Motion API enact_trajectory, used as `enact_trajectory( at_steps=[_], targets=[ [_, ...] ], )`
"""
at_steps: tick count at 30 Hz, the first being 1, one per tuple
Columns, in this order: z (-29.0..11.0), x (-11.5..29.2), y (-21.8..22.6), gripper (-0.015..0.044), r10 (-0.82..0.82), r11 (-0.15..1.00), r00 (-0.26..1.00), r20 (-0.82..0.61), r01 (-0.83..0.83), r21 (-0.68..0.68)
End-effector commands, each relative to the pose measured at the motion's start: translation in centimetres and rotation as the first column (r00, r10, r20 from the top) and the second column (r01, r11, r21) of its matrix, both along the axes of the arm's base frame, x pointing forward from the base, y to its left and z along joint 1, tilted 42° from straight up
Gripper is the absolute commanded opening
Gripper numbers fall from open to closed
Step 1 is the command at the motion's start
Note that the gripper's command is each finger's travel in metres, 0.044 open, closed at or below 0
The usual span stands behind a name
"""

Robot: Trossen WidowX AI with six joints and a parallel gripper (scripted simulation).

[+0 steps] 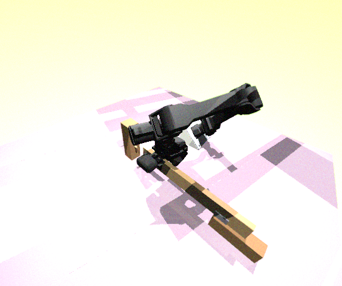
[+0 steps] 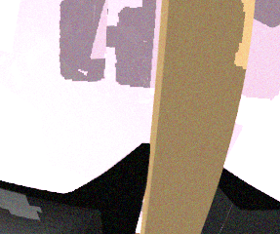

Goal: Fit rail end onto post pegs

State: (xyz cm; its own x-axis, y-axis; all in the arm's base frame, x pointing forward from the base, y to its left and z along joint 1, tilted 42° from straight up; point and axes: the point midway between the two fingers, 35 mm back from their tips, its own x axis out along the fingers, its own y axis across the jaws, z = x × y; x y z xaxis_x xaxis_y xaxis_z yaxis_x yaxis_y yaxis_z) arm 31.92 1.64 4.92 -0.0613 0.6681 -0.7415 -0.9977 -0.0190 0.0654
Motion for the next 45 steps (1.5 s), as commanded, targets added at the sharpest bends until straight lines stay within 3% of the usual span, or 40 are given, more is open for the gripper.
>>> enact_trajectory(
  at_steps=[1,45],
  targets=[
    [0.34,0.17,-0.16,0.0,-0.007,1.0,1.0,0.006,0.007,-0.001],
    [0.57,0.23,-0.08,0.0,-0.007,1.0,1.0,0.006,0.007,-0.001]
  ],
)
